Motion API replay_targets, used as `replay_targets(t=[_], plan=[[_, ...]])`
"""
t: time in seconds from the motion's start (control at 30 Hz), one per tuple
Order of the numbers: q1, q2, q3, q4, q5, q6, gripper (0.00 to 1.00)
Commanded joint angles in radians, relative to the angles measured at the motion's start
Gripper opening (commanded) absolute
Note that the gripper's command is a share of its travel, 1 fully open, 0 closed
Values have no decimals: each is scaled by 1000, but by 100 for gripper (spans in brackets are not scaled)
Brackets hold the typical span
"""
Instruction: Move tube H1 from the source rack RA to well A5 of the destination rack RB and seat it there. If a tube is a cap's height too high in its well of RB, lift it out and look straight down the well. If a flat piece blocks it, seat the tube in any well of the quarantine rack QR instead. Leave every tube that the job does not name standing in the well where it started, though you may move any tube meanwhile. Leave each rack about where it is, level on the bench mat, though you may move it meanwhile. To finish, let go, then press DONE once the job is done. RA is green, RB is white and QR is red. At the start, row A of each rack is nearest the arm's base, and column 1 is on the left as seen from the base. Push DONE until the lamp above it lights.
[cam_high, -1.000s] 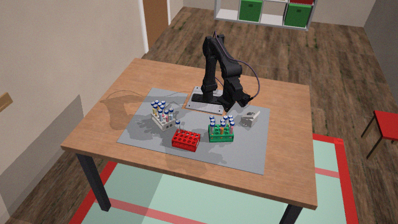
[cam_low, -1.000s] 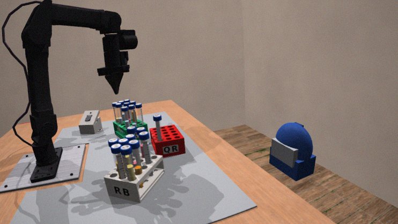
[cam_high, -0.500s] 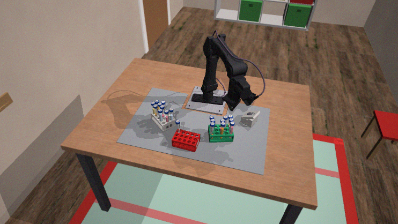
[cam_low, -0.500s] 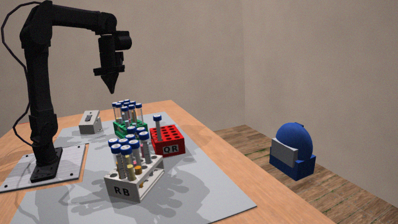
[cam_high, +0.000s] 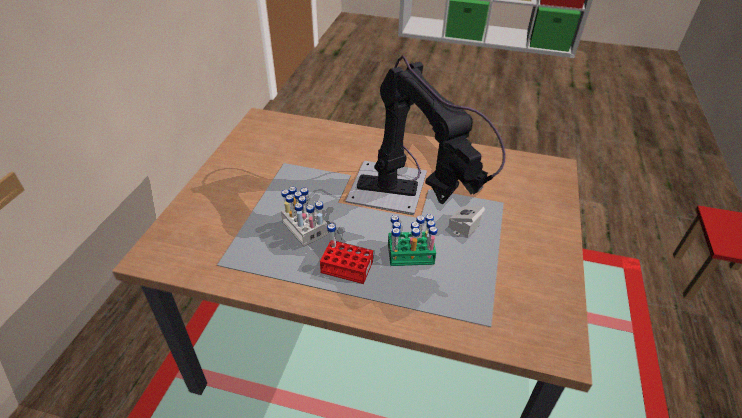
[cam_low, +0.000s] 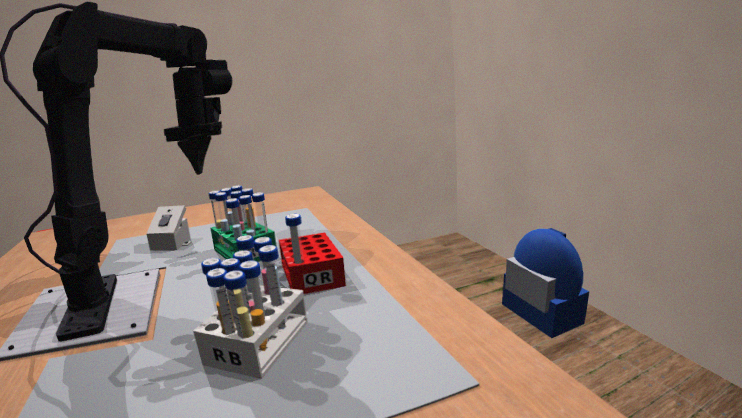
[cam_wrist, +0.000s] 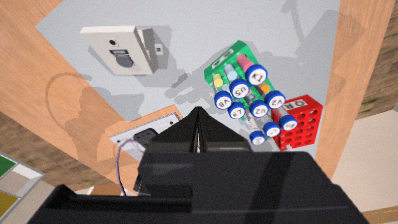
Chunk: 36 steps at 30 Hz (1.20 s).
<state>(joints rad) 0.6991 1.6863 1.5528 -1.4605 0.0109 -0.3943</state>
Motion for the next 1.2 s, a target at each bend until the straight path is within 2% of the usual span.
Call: replay_targets(t=[0.0,0.9,1.17], plan=[[-3,12,32,14,2,15,0],[-2,12,32,14,2,11,0],[113,-19,12,16,-9,117,0]])
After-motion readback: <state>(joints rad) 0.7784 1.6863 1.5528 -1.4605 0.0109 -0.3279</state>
